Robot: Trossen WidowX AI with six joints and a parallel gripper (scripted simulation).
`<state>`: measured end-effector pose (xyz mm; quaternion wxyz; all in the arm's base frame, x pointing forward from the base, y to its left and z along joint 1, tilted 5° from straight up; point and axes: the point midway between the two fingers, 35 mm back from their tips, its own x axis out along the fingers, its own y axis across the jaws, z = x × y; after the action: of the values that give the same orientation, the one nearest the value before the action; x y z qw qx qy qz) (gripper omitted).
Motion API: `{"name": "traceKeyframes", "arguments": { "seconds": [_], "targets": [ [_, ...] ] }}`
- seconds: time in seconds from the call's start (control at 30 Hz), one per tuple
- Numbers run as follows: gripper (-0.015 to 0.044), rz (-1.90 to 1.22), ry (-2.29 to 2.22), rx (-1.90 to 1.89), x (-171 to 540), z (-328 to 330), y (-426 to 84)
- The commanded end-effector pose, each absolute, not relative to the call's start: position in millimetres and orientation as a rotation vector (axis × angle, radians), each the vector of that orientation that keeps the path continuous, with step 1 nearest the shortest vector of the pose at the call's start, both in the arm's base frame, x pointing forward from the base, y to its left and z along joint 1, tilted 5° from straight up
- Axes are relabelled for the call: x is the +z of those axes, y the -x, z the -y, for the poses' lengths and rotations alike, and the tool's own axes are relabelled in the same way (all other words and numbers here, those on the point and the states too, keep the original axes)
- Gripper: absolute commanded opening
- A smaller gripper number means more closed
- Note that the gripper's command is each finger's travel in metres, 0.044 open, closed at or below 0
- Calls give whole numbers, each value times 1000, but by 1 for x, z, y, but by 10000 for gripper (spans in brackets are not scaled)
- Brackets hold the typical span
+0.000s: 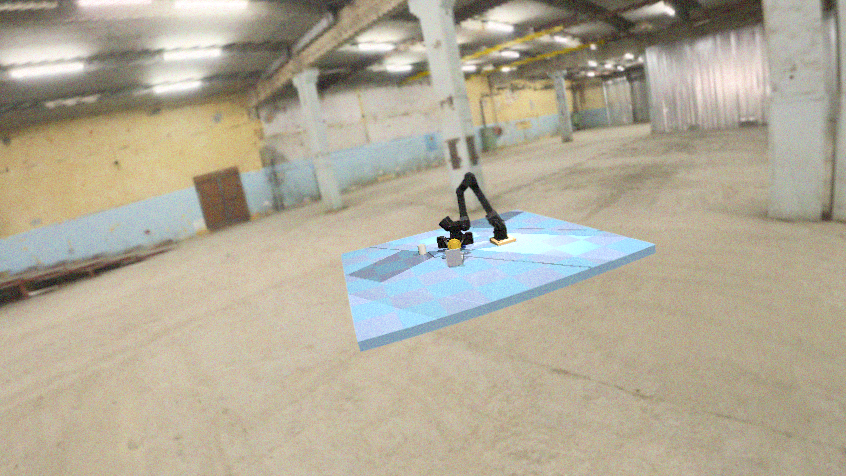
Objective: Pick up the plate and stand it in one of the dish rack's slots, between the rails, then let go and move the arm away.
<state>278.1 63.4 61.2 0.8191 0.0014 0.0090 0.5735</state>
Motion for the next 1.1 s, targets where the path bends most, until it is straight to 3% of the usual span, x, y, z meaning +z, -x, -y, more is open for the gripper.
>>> {"name": "traceKeyframes", "arguments": {
  "seconds": [0.0,1.07],
  "targets": [
    [0,-23,-7,1218,61,-69,-280],
    [0,-13,7,1224,45,-69,-281]
  ]
}}
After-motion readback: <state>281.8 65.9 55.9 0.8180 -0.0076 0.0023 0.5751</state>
